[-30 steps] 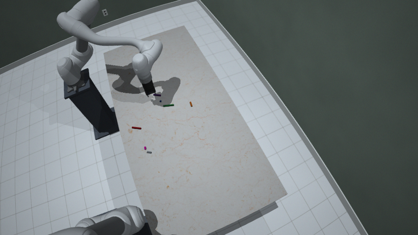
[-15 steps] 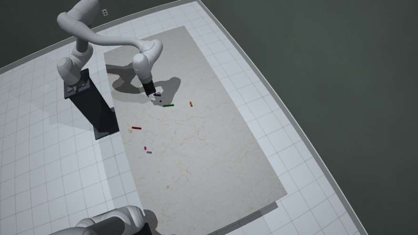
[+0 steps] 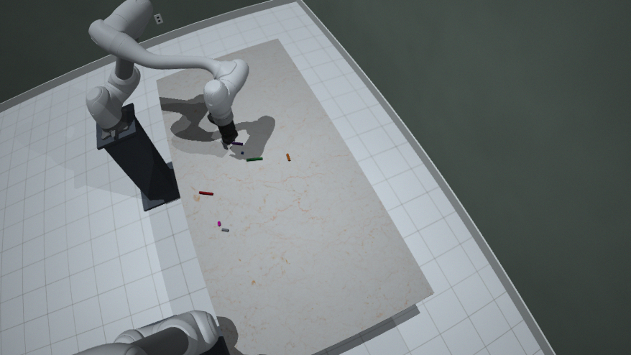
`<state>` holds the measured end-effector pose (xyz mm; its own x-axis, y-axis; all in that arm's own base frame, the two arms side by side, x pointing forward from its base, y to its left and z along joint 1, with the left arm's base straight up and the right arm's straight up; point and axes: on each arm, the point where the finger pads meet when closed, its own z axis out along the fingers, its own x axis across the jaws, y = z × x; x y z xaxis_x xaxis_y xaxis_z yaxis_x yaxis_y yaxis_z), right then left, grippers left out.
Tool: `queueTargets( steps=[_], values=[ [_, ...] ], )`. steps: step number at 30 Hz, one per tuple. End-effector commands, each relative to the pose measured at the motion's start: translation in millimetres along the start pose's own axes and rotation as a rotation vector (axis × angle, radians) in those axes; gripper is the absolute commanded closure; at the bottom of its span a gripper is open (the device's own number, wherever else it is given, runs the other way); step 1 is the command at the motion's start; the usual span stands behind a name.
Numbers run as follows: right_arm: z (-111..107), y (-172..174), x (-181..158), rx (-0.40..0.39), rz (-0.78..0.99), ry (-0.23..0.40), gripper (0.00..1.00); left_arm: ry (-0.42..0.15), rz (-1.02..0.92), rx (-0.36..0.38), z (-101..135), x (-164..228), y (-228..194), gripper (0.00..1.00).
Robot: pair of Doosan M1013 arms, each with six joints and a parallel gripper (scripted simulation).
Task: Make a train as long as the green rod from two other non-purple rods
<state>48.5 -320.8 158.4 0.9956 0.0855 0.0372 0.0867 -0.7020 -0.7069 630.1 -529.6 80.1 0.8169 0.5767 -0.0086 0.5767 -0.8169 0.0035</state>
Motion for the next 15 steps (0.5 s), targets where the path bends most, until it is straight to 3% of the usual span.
queueTargets(
  steps=[1, 15],
  values=[
    [-1, 0, 0, -0.001, 0.0, 0.0, 0.0, 0.009, -0.123, 0.001, -1, -1, 3, 0.0],
    [-1, 0, 0, -0.001, 0.0, 0.0, 0.0, 0.009, -0.738, -0.002, -1, -5, 23, 0.0]
  ],
)
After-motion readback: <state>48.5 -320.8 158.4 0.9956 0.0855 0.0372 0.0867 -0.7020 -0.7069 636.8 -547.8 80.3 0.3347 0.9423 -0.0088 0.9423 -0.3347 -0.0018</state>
